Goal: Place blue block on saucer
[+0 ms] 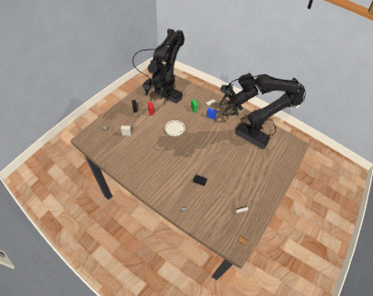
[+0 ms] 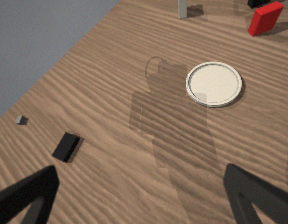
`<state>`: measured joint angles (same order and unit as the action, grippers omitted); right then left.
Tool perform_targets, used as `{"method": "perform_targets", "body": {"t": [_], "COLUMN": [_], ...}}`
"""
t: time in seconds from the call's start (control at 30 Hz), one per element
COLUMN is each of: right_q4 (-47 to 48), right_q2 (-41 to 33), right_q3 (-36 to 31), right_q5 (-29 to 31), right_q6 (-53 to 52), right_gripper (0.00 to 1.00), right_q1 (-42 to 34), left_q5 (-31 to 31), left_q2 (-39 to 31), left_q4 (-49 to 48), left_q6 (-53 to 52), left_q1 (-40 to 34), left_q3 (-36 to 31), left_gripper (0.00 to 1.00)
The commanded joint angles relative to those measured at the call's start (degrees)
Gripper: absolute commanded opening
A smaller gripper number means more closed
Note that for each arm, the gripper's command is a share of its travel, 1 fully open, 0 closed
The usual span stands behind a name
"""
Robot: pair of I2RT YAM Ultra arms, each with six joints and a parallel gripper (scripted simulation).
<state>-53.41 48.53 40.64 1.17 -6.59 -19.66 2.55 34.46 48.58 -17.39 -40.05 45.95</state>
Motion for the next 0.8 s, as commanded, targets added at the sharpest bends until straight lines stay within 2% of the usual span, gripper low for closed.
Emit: {"method": "perform_targets", "body": {"t": [0.0,0.17,0.23,0.37,0.53,0.67,0.77], "right_q4": [-5.14,-8.22,-8.22,-9.65,-10.18,-9.52,-9.52], "right_q2": [-4.55,-8.94,-8.94,-11.23,-12.37,-12.46,-12.46], "right_q3": [-1.87,-4.35,-4.35,-5.53,-5.54,-5.53,-5.53], "right_q5": [-0.45,-0.96,-0.96,-1.37,-1.64,-1.72,-1.61], "right_q6": [2.67,5.14,5.14,6.60,7.32,7.47,7.49], "right_gripper": [1.00,1.00,1.00,1.00,1.00,1.00,1.00], "right_q1": [2.81,6.98,6.98,9.81,11.43,11.63,11.65], "left_q5": [-4.13,-5.98,-5.98,-6.75,-4.24,-2.83,-2.51], "left_q2": [0.53,2.94,2.94,7.75,17.32,23.87,25.56], "left_q4": [3.54,4.08,4.08,2.38,-0.13,-3.62,-4.28], "left_q6": [4.06,8.43,8.43,13.08,17.26,18.16,17.75], "left_q1": [-6.67,-19.08,-19.08,-31.54,-44.72,-48.24,-48.83], "left_q3": [-0.83,-2.00,-2.00,-3.61,-5.38,-4.44,-3.86], "left_gripper": [1.00,1.00,1.00,1.00,1.00,1.00,1.00]}}
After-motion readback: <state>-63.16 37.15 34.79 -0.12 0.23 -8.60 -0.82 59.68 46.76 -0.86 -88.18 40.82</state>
